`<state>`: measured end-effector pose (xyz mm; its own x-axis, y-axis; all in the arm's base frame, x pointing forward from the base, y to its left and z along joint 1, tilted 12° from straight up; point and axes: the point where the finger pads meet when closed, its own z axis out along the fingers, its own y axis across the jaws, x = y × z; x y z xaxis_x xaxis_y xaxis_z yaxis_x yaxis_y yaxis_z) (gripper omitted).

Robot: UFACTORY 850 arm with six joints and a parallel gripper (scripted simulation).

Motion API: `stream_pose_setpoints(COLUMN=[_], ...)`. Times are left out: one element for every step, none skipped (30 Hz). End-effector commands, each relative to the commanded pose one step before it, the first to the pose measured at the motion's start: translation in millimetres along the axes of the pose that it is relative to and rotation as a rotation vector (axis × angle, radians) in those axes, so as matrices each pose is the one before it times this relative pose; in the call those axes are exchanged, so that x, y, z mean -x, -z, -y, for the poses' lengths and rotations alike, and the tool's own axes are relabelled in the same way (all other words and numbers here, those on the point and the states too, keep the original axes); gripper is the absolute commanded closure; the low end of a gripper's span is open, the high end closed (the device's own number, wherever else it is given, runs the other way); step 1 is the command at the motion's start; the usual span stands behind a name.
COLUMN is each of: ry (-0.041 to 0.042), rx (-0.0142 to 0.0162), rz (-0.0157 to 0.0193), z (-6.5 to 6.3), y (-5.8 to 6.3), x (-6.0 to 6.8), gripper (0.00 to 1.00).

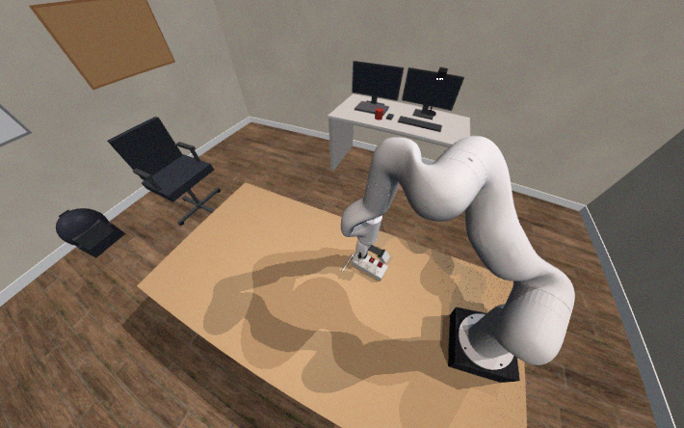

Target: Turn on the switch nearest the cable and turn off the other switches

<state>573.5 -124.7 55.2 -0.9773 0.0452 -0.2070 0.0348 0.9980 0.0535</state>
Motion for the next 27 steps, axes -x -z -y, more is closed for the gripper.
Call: stream_pose_setpoints(ry=[0.00012, 0.0, 0.0, 0.0, 0.0, 0.0, 0.0, 0.0, 0.0, 0.0, 0.0, 0.0, 0.0, 0.0, 0.0, 0.0, 0.0, 0.0, 0.0, 0.0, 0.0, 0.0, 0.0, 0.0, 0.0, 0.0, 0.0], rx=[-0.00026, 0.0, -0.00001, -0.00001, -0.00001, 0.00001, 0.00001, 0.0, 0.0, 0.0, 0.0, 0.0, 0.0, 0.0, 0.0, 0.0, 0.0, 0.0, 0.0, 0.0, 0.0, 0.0, 0.0, 0.0, 0.0, 0.0, 0.0], rz=[0.00198, 0.0, 0.0, -0.00001, 0.0, 0.00001, 0.0, 0.0, 0.0, 0.0, 0.0, 0.0, 0.0, 0.0, 0.0, 0.0, 0.0, 0.0, 0.0, 0.0, 0.0, 0.0, 0.0, 0.0, 0.0, 0.0, 0.0], z=[0.18, 0.0, 0.0, 0.0, 0.0, 0.0, 0.0, 0.0, 0.0, 0.0, 0.0, 0.0, 0.0, 0.0, 0.0, 0.0, 0.0, 0.0, 0.0, 0.0, 0.0, 0.0, 0.0, 0.0, 0.0, 0.0, 0.0], y=[-0.23, -0.46, -0.48, -0.49, -0.49, -0.47, -0.46, -0.45, -0.44, -0.41, -0.39, -0.36, -0.32, -0.28, -0.24, 0.0, 0.0, -0.2, -0.16, -0.13, -0.09, -0.06, -0.03, -0.01, 0.0, 0.0, 0.0], x=[0.96, 0.0, 0.0, 0.0, 0.0, 0.0, 0.0, 0.0, 0.0, 0.0, 0.0, 0.0, 0.0, 0.0, 0.0, 0.0, 0.0, 0.0, 0.0, 0.0, 0.0, 0.0, 0.0, 0.0, 0.0, 0.0, 0.0], gripper=[1.0, 1.0, 1.0, 1.0, 1.0, 1.0, 1.0, 1.0, 1.0, 1.0, 1.0, 1.0, 1.0, 1.0, 1.0, 1.0, 1.0, 1.0, 1.0, 1.0, 1.0, 1.0, 1.0, 1.0, 1.0, 1.0, 1.0])
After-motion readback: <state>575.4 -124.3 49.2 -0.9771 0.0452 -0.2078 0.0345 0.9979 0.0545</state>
